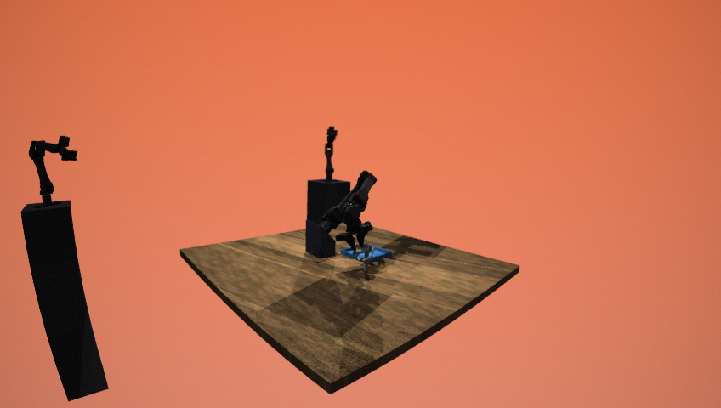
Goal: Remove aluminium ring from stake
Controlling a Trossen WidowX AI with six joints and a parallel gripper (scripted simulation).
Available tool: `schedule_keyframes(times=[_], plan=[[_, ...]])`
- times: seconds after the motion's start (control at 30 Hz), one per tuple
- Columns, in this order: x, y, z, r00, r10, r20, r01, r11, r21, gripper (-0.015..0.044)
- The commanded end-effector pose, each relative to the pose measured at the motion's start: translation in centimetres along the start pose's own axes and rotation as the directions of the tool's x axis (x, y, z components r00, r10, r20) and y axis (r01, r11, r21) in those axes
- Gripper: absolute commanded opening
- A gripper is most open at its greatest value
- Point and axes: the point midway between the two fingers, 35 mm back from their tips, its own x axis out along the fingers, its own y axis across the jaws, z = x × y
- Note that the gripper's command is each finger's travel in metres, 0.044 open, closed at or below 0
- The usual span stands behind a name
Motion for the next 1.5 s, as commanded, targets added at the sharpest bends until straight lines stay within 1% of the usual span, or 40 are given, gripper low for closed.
schedule_keyframes(times=[0.0,0.57,1.03,1.47], plan=[[0.0,-0.4,0.1,1.0,0.026,0.002,-0.026,1.0,0.005,0.0],[-0.1,-2.3,0.0,0.99,0.143,0.01,-0.143,0.989,0.034,0.0],[0.1,-3.5,-0.1,0.977,0.212,0.038,-0.214,0.976,0.047,0.0],[-0.6,-4.2,0.0,0.975,0.217,0.038,-0.219,0.975,0.048,0.0]])
